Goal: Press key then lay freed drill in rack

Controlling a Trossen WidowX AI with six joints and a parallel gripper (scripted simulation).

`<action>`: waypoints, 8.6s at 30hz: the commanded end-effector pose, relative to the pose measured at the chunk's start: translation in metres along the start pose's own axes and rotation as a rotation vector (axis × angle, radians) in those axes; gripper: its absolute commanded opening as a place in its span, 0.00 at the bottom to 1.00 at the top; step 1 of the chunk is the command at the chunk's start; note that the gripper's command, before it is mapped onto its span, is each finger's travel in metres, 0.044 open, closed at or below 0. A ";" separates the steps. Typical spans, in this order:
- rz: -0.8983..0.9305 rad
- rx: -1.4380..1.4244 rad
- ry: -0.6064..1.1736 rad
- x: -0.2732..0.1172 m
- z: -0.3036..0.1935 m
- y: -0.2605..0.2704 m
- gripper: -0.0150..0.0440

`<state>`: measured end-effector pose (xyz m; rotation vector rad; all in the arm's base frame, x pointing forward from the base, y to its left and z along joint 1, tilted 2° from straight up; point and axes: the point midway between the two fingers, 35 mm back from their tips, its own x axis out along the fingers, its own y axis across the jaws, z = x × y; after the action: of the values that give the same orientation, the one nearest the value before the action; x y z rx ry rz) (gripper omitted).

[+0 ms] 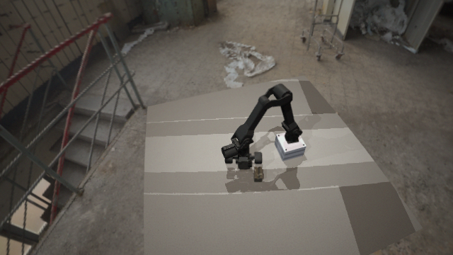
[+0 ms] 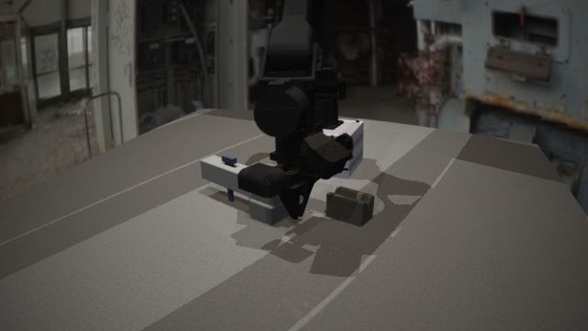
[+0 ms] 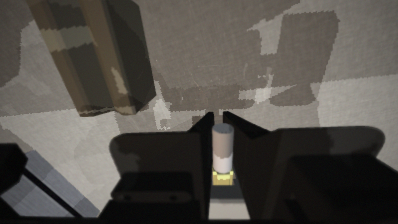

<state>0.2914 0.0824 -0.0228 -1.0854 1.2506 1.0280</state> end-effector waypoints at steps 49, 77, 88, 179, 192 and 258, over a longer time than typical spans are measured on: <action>-0.001 0.000 -0.002 0.001 0.033 -0.001 1.00; -0.001 0.000 -0.001 0.004 0.022 -0.002 1.00; -0.004 0.004 -0.003 0.004 0.022 -0.003 0.82; -0.001 0.000 -0.007 -0.003 0.089 0.000 0.25; -0.001 0.000 -0.007 -0.009 0.089 0.002 0.25; 0.000 0.000 -0.007 -0.039 0.086 0.006 0.25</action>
<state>0.2989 0.1682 0.0140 -1.0814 1.2465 1.0382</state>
